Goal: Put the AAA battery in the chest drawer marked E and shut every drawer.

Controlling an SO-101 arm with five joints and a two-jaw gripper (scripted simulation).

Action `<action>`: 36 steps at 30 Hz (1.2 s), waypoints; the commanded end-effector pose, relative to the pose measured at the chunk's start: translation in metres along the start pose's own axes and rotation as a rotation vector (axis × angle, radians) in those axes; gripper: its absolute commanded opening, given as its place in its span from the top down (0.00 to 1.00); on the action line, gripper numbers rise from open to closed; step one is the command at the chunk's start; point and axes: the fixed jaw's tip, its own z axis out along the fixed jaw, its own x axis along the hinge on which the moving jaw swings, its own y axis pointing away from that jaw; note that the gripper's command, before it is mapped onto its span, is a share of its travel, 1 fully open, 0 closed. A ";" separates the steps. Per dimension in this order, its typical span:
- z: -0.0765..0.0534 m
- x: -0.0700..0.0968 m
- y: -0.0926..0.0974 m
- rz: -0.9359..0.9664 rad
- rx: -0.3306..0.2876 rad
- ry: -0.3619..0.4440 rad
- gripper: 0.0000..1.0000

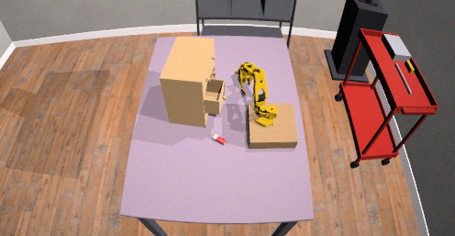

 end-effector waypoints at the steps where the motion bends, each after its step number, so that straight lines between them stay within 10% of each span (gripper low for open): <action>1: 0.004 0.004 -0.002 0.005 -0.003 0.017 0.81; 36: 0.030 0.000 -0.001 0.005 -0.003 0.017 0.81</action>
